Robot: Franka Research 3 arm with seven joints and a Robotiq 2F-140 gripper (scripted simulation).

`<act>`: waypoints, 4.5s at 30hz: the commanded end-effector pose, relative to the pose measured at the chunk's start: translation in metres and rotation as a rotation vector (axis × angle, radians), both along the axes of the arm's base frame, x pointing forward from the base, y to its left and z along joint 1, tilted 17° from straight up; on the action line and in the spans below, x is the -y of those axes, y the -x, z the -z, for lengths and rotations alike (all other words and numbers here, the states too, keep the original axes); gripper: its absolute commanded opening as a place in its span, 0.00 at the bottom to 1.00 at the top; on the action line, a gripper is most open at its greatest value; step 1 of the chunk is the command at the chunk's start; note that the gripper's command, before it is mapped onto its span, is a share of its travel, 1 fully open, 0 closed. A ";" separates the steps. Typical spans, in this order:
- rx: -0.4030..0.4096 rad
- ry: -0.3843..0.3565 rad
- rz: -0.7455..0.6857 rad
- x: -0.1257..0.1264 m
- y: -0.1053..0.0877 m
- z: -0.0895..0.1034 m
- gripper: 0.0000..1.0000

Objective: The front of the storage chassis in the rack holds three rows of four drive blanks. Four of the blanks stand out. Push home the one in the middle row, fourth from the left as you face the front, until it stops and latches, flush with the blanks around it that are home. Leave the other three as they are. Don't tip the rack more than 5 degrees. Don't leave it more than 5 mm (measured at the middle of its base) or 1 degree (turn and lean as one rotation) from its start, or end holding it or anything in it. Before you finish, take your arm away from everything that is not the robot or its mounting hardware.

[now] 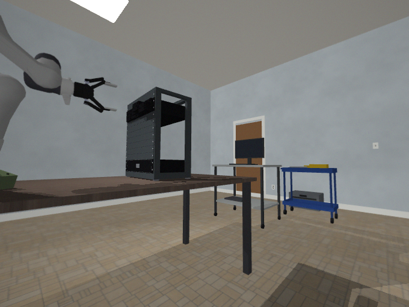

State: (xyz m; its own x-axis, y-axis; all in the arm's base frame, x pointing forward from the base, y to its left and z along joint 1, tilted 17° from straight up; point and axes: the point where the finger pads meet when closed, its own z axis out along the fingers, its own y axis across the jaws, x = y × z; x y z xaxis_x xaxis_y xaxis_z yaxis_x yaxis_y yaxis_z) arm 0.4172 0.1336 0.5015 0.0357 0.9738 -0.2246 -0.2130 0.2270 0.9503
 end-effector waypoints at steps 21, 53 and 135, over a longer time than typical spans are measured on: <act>-0.010 -0.021 -0.024 -0.004 0.005 0.008 1.00; -0.010 -0.021 -0.024 -0.004 0.005 0.008 1.00; -0.010 -0.021 -0.024 0.007 -0.049 -0.003 0.00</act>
State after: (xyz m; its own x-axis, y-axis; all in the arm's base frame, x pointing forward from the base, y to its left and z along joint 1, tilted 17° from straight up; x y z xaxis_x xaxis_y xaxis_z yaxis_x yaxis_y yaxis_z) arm 0.4532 0.1292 0.4962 0.0116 0.9729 -0.2308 -0.1861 0.2289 0.9555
